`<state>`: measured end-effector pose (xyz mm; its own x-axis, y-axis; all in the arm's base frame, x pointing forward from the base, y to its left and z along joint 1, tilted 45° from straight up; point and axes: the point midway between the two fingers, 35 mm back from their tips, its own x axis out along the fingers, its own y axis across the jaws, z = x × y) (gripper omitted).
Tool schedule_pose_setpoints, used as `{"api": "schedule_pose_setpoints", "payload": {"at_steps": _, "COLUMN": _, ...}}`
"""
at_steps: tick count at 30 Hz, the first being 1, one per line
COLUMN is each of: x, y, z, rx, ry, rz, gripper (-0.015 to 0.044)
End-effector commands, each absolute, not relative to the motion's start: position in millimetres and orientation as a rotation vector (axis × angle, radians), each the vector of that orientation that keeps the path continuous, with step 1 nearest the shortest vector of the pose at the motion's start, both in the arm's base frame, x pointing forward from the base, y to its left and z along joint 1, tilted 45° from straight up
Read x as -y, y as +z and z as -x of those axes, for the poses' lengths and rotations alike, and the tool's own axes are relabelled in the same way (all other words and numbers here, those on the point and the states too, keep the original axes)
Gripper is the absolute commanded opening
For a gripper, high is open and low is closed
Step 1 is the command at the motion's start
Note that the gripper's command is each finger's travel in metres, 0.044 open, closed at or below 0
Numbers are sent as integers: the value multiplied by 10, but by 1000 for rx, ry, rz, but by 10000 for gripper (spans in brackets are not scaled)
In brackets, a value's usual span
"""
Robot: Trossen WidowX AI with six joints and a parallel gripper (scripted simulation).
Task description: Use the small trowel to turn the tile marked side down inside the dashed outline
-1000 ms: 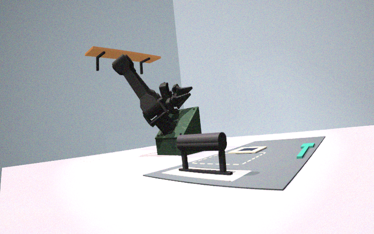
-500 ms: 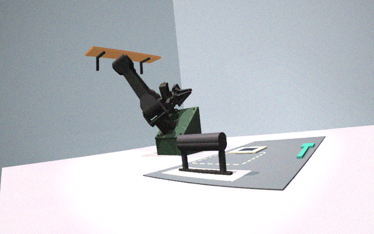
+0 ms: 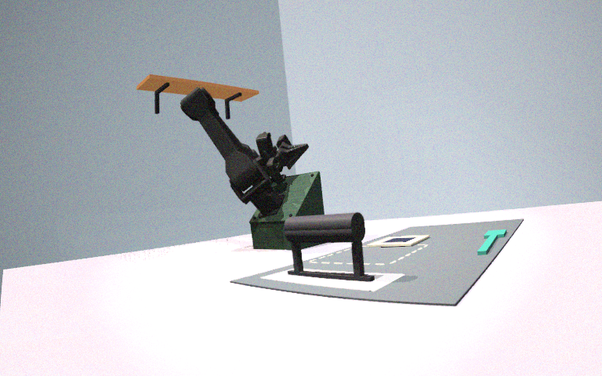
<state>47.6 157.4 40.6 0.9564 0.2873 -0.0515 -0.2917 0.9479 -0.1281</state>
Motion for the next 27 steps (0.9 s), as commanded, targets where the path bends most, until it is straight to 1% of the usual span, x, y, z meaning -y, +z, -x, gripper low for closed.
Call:
{"api": "schedule_pose_setpoints", "payload": {"at_steps": 1, "x": -1574, "y": 406, "z": -476, "rx": -32, "ry": 295, "rz": 135, "gripper": 0}}
{"api": "schedule_pose_setpoints", "payload": {"at_steps": 2, "x": -1574, "y": 406, "z": -476, "rx": -32, "ry": 295, "rz": 135, "gripper": 0}}
{"api": "schedule_pose_setpoints", "payload": {"at_steps": 6, "x": -1574, "y": 406, "z": -476, "rx": -32, "ry": 295, "rz": 135, "gripper": 100}}
{"api": "schedule_pose_setpoints", "payload": {"at_steps": 27, "x": -1574, "y": 406, "z": -476, "rx": -32, "ry": 295, "rz": 135, "gripper": 100}}
